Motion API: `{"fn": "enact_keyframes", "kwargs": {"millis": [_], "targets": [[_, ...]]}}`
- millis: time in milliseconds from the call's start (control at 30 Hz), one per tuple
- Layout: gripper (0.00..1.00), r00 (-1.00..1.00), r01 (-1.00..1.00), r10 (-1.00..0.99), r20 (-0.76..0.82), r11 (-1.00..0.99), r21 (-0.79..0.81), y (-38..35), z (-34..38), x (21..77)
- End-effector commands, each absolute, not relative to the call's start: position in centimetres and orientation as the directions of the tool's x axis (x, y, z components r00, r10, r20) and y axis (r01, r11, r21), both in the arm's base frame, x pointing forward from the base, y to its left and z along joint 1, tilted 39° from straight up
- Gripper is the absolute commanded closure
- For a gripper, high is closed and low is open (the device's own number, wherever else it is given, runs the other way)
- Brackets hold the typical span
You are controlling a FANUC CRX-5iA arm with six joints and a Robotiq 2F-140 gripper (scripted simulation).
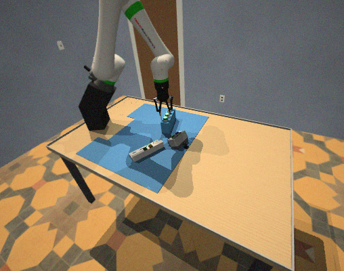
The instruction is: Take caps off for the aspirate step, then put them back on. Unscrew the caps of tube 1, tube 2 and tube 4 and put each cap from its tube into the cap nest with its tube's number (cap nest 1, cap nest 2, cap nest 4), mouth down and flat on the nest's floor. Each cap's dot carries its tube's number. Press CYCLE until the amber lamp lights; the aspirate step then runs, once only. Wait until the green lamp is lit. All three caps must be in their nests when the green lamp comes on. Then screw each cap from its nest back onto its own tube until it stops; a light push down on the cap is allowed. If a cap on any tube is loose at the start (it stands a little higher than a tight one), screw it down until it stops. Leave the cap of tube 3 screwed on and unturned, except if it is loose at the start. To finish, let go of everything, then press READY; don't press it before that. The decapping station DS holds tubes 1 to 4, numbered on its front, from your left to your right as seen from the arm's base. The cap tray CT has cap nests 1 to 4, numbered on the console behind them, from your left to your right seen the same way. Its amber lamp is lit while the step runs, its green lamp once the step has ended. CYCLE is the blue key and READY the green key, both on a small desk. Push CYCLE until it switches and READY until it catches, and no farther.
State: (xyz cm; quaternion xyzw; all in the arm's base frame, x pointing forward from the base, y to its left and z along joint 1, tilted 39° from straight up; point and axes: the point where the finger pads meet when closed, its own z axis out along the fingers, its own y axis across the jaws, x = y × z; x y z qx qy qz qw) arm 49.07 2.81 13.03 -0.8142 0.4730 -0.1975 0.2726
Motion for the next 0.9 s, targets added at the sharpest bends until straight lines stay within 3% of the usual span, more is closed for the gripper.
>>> {"fn": "enact_keyframes", "kwargs": {"millis": [0, 167, 267, 367, 467, 733, 767, 867], "targets": [[0.65, 0.272, -0.767, -0.957, -0.100, -0.153, -0.623, 2.81, 13.03, 49.06], [0.65, 0.073, -0.811, -0.965, -0.251, 0.088, -0.579, 2.81, 13.03, 49.06], [0.65, 0.073, -0.811, -0.965, -0.251, 0.088, -0.579, 2.81, 13.03, 49.06], [0.65, -0.129, -0.804, -0.913, -0.386, 0.325, -0.499, 2.81, 13.03, 49.06], [0.65, -0.222, -0.783, -0.868, -0.444, 0.430, -0.449, 2.80, 13.04, 49.07], [0.65, -0.233, -0.780, -0.863, -0.448, 0.441, -0.444, 2.78, 13.04, 49.07], [1.00, -0.233, -0.780, -0.863, -0.448, 0.441, -0.444, 2.78, 13.04, 49.07], [1.00, -0.233, -0.780, -0.863, -0.448, 0.441, -0.444, 2.78, 13.04, 49.07]]}}
